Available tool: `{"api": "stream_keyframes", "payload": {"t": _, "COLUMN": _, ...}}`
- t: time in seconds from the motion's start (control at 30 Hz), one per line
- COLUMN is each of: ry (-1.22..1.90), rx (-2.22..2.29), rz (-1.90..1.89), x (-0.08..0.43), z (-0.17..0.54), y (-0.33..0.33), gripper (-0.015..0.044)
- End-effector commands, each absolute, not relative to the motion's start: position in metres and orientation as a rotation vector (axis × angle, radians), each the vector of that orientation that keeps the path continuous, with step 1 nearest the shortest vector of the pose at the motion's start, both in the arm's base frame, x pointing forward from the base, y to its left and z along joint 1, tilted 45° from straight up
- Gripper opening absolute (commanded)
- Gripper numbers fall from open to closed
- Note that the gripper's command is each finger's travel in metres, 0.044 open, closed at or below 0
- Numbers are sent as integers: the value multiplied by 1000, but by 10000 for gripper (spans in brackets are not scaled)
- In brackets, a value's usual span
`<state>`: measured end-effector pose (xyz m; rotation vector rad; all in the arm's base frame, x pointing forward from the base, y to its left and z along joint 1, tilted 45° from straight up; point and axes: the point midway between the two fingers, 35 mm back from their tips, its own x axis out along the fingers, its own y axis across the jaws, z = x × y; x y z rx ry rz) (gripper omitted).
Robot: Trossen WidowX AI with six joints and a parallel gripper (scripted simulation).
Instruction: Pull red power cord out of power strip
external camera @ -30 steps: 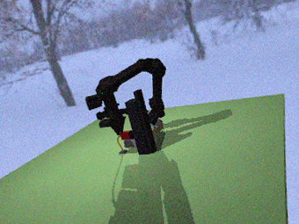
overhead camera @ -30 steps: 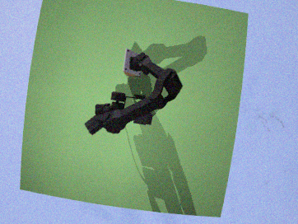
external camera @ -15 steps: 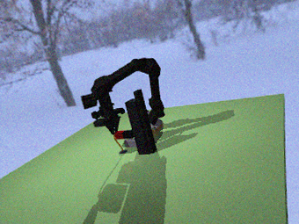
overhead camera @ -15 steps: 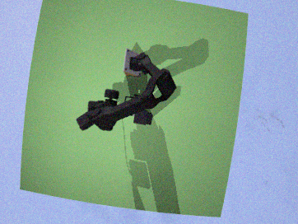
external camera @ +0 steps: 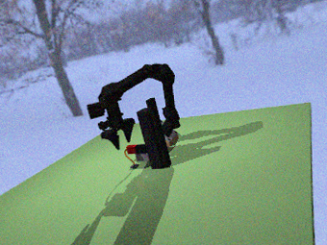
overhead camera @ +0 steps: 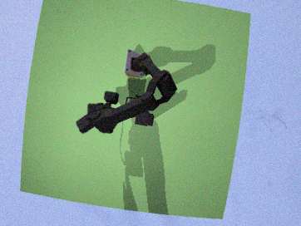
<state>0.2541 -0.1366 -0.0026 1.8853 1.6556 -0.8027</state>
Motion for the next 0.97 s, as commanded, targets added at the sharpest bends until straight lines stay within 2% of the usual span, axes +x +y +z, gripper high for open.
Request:
{"api": "stream_keyframes", "payload": {"t": 0.0, "ry": 1651, "rx": 1888, "rz": -812, "x": 247, "z": -23, "y": -169, "gripper": 440}}
{"api": "stream_keyframes", "payload": {"t": 0.93, "ry": 1651, "rx": 1887, "rz": -812, "x": 245, "z": -29, "y": -177, "gripper": 440}}
